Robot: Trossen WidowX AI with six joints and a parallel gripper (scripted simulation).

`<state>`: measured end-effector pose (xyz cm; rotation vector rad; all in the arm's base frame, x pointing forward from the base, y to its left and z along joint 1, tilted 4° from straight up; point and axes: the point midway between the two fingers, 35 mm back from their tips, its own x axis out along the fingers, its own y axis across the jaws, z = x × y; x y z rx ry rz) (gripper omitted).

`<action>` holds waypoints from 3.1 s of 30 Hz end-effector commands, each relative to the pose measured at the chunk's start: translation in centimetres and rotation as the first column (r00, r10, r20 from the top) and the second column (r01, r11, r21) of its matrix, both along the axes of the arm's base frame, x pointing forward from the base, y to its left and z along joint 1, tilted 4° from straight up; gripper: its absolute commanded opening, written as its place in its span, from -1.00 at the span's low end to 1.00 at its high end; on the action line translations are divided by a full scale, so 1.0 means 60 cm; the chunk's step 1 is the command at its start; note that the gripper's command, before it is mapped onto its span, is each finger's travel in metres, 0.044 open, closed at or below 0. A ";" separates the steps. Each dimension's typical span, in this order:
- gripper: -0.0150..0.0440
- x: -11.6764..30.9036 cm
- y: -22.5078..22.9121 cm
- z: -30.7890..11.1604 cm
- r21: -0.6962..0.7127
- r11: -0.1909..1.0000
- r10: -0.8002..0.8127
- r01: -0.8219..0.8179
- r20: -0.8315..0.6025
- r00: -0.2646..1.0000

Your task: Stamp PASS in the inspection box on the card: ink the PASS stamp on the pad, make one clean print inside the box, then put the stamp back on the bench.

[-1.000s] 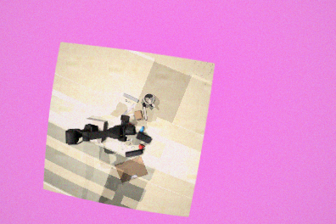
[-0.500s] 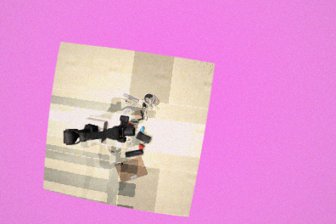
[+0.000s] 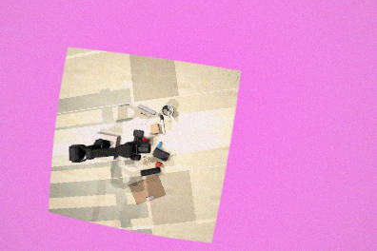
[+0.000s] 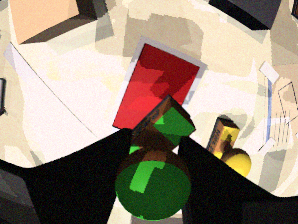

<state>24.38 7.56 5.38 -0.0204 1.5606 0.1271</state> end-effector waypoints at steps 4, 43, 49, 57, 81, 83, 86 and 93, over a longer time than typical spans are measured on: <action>-0.49 0.012 -0.020 0.004 0.002 0.992 0.126 -0.126 0.015 0.992; -0.49 0.049 -0.203 -0.009 -0.044 0.476 0.879 -0.878 0.061 0.473; -0.49 0.048 -0.232 -0.011 -0.054 0.343 0.938 -0.938 0.064 0.340; -0.49 0.046 -0.250 -0.014 -0.060 0.262 0.964 -0.963 0.066 0.258; -0.49 0.049 -0.249 -0.041 -0.058 0.262 0.964 -0.963 0.070 0.258; -0.49 0.049 -0.249 -0.043 -0.058 0.262 0.964 -0.963 0.070 0.258; -0.49 0.049 -0.249 -0.046 -0.058 0.262 0.963 -0.963 0.071 0.258; -0.49 0.049 -0.248 -0.054 -0.057 0.262 0.963 -0.963 0.072 0.258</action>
